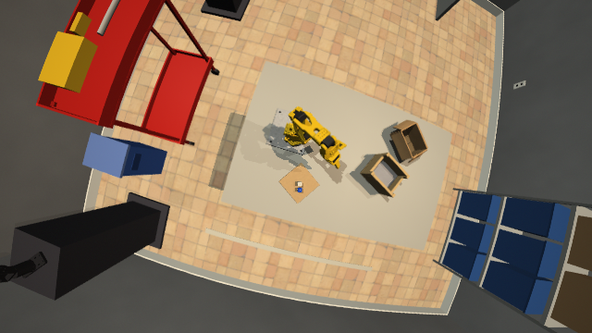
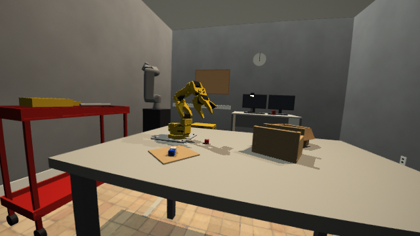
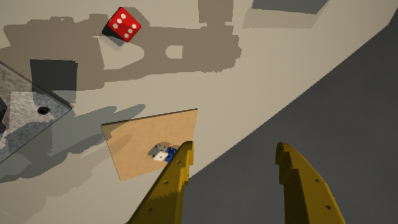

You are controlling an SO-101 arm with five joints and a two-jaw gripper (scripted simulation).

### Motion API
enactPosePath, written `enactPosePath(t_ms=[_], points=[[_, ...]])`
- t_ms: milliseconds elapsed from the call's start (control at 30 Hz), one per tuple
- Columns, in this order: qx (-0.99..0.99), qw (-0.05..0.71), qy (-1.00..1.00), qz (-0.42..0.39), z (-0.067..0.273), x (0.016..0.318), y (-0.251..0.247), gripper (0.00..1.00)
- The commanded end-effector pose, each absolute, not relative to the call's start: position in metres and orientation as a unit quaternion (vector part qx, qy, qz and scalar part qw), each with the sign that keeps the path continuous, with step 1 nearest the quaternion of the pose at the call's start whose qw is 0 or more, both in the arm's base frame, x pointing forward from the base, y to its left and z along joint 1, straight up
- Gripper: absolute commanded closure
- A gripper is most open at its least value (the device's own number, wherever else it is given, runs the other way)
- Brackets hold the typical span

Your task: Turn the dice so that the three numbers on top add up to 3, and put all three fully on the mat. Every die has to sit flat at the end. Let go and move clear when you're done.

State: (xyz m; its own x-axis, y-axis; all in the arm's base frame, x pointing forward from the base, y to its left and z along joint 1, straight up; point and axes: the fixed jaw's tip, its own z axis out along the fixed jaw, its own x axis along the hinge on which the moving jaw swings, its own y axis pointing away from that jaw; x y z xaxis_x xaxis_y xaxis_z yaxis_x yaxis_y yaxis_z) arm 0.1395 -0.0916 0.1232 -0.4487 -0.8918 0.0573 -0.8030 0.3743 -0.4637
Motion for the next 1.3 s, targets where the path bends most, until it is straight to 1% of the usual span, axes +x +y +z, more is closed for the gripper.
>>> enactPosePath(t_ms=[0,600,1267], points=[[-0.590,0.099,0.767,-0.232,0.120,0.142,-0.083,0.72],[-0.737,0.078,0.627,-0.240,0.110,0.144,-0.064,0.72],[-0.759,0.074,0.600,-0.241,0.108,0.144,-0.061,0.72]])
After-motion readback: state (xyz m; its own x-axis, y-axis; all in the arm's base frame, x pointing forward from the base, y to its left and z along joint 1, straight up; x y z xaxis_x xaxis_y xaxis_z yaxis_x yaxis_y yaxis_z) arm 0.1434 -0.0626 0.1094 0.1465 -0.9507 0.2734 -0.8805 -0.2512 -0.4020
